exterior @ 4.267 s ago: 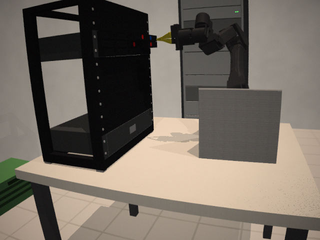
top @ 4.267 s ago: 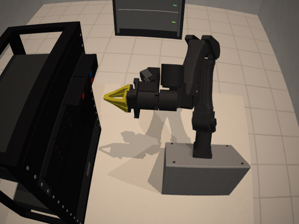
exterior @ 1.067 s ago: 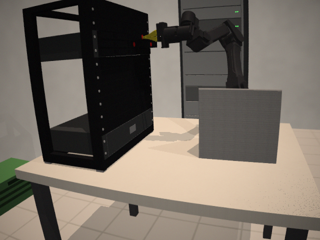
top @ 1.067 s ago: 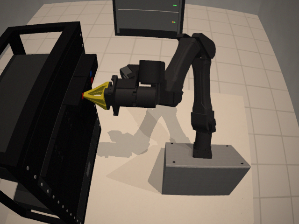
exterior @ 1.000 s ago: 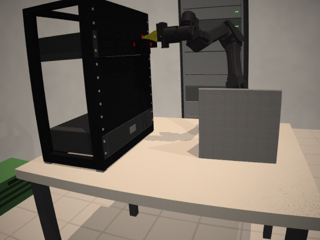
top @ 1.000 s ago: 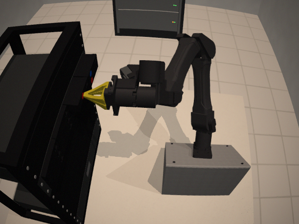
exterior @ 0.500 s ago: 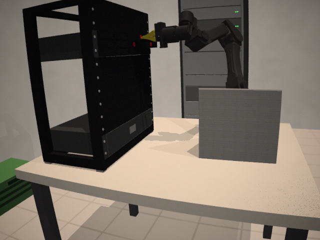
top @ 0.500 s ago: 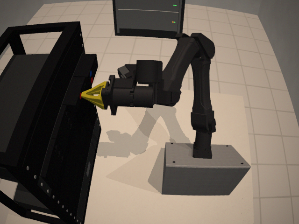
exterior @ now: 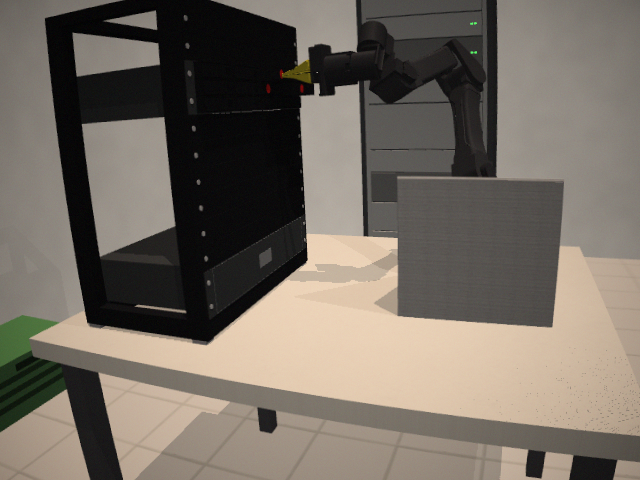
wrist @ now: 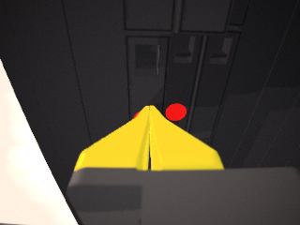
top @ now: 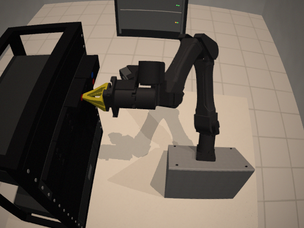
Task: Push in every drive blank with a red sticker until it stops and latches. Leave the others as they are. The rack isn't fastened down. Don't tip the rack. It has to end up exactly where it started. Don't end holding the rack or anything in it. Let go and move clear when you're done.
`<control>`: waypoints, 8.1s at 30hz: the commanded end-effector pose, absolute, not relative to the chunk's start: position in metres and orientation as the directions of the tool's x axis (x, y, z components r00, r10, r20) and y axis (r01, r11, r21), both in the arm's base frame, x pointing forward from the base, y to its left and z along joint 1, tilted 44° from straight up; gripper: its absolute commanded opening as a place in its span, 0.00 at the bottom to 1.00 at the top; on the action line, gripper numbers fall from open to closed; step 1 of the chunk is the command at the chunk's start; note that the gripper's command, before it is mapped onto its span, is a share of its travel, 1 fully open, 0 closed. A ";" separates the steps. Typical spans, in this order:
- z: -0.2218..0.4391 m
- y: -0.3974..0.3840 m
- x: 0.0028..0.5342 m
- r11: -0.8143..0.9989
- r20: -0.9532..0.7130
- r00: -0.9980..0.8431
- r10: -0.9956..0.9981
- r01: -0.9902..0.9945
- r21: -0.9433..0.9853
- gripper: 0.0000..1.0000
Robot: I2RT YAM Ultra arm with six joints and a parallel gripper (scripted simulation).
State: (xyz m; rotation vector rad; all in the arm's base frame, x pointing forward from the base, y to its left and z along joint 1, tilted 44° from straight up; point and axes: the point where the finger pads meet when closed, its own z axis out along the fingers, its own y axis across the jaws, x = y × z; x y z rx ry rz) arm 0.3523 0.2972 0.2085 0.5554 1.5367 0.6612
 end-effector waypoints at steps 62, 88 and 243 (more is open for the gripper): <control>0.236 0.316 0.374 0.677 -0.684 -0.072 0.726 -0.095 0.729 0.00; 0.235 0.319 0.377 0.683 -0.689 -0.076 0.721 -0.092 0.725 0.00; 0.244 0.309 0.286 0.685 -0.691 -0.082 0.718 -0.090 0.723 0.00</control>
